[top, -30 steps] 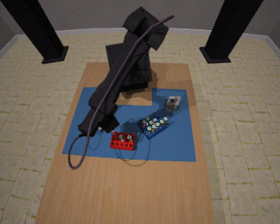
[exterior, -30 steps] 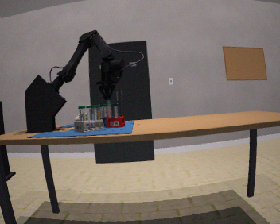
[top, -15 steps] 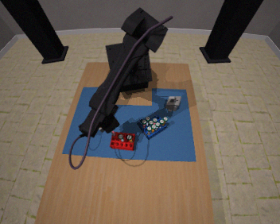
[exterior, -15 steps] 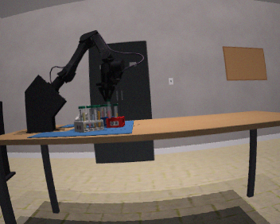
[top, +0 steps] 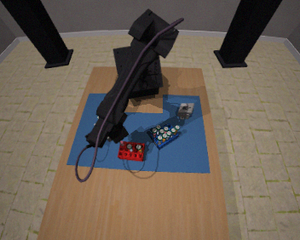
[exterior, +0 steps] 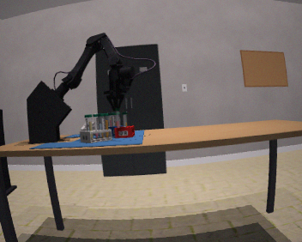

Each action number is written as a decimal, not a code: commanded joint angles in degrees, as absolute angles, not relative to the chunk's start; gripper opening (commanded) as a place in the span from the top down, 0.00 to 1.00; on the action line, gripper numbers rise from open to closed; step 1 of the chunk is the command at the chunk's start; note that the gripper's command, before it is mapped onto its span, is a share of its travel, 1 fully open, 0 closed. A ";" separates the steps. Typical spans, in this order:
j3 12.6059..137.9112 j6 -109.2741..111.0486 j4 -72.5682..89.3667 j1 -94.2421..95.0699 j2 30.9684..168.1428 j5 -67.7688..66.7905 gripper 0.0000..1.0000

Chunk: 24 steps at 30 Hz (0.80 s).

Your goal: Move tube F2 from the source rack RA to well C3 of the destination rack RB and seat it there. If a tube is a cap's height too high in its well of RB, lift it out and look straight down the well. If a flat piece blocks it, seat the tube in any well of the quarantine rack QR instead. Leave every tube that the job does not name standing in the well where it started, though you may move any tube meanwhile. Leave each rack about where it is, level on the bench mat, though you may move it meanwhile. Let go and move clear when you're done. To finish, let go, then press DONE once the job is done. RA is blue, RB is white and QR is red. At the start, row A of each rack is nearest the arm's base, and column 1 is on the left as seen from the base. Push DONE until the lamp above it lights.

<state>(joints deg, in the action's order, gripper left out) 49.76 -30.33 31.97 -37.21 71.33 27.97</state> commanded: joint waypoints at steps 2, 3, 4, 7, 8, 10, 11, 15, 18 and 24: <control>49.35 -30.80 30.48 -37.96 70.92 26.90 1.00; 49.04 -30.87 30.35 -37.88 71.32 26.88 1.00; 48.66 -30.92 30.26 -37.71 71.80 26.86 1.00; 48.71 -31.07 29.84 -37.12 72.40 26.78 1.00; 49.21 -31.14 29.65 -36.88 72.15 26.75 1.00; 48.65 -31.23 29.40 -36.72 72.00 26.69 1.00; 48.23 -31.26 29.32 -36.72 72.40 26.65 1.00; 48.74 -31.46 28.73 -36.50 72.99 26.52 1.00; 48.49 -31.51 28.58 -36.60 72.43 26.50 1.00; 48.57 -31.80 27.77 -36.38 73.34 26.30 1.00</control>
